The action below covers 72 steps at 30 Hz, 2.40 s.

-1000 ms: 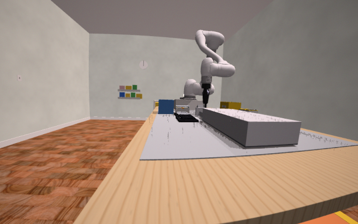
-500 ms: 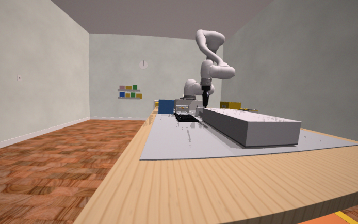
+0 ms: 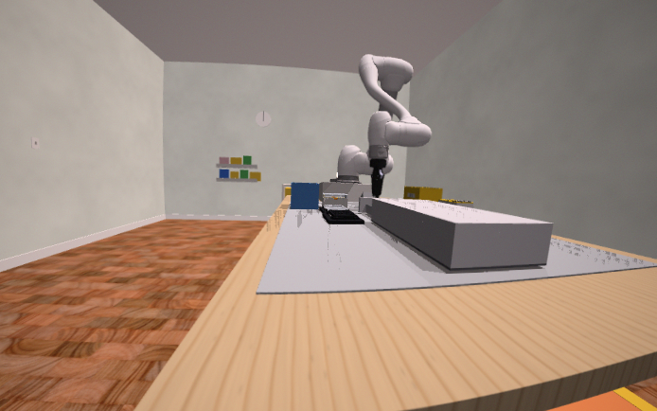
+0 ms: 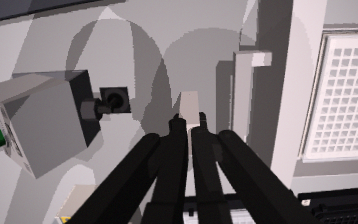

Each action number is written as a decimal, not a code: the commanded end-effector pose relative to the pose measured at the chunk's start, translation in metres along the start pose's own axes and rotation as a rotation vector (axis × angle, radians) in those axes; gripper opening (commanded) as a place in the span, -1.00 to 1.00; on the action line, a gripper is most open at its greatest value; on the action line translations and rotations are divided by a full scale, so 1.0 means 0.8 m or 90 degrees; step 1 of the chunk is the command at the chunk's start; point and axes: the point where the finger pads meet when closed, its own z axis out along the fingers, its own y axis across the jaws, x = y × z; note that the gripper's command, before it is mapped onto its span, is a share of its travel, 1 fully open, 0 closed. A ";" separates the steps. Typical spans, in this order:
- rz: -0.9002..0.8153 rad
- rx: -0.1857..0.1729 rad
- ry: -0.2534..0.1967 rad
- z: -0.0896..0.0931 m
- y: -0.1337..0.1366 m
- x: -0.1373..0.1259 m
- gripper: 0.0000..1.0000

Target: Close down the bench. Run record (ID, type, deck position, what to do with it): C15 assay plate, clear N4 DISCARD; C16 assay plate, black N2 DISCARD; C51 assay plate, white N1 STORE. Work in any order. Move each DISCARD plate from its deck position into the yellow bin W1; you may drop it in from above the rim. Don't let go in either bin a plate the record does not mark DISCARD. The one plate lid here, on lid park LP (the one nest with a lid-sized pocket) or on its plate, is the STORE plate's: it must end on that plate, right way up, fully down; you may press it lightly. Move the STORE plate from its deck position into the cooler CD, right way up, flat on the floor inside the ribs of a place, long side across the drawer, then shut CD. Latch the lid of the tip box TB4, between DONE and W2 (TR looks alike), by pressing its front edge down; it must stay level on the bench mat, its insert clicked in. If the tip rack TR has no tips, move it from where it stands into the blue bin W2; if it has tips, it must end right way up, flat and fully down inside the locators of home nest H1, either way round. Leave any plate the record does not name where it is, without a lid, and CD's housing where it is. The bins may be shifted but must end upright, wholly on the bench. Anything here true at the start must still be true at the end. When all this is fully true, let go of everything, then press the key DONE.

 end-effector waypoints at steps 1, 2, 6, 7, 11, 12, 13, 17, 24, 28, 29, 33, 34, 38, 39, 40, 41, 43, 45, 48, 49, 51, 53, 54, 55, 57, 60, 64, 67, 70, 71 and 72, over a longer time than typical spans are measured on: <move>0.001 0.001 0.001 0.003 -0.002 0.000 -1.00; 0.001 0.001 0.001 0.003 -0.002 0.000 -1.00; 0.001 0.001 0.001 0.003 -0.002 0.000 -1.00; 0.001 0.001 0.001 0.003 -0.002 0.000 -1.00; 0.001 0.001 0.001 0.003 -0.002 0.000 -1.00; 0.001 0.001 0.001 0.003 -0.002 0.000 -1.00; 0.001 0.001 0.001 0.003 -0.002 0.000 -1.00; 0.001 0.001 0.001 0.003 -0.002 0.000 -1.00; 0.001 0.001 0.001 0.003 -0.002 0.000 -1.00; 0.001 0.001 0.001 0.003 -0.002 0.000 -1.00; 0.001 0.001 0.001 0.003 -0.002 0.000 -1.00; 0.001 0.001 0.001 0.003 -0.002 0.000 -1.00; 0.001 0.001 0.001 0.003 -0.002 0.000 -1.00; 0.001 0.001 0.001 0.003 -0.002 0.000 -1.00; 0.001 0.001 0.001 0.003 -0.002 0.000 -1.00; 0.001 0.001 0.001 0.003 -0.002 0.000 -1.00; 0.001 0.001 0.001 0.003 -0.002 0.000 -1.00; 0.001 0.001 0.001 0.003 -0.002 0.000 -1.00; 0.001 0.001 0.001 0.003 -0.001 0.000 -1.00; 0.001 0.001 0.001 0.003 0.004 0.000 -1.00; 0.001 0.001 0.001 0.003 0.006 0.000 -1.00; 0.001 0.001 0.001 0.003 0.009 0.000 -1.00; 0.001 0.001 0.001 0.003 0.013 0.000 -1.00; 0.001 0.001 0.001 0.003 0.014 0.000 -1.00; 0.001 0.001 0.001 0.003 0.016 0.000 -1.00; 0.001 0.001 0.001 0.003 0.019 0.000 -1.00; 0.001 0.001 0.001 0.003 0.021 0.000 -1.00; 0.001 0.001 0.001 0.003 0.028 0.000 -1.00; 0.001 0.001 0.001 0.003 0.033 0.000 -1.00; 0.001 0.001 0.001 0.003 0.038 0.000 -1.00; 0.001 0.001 0.001 0.003 0.039 0.000 -1.00; 0.001 0.001 0.001 0.003 0.041 0.000 -1.00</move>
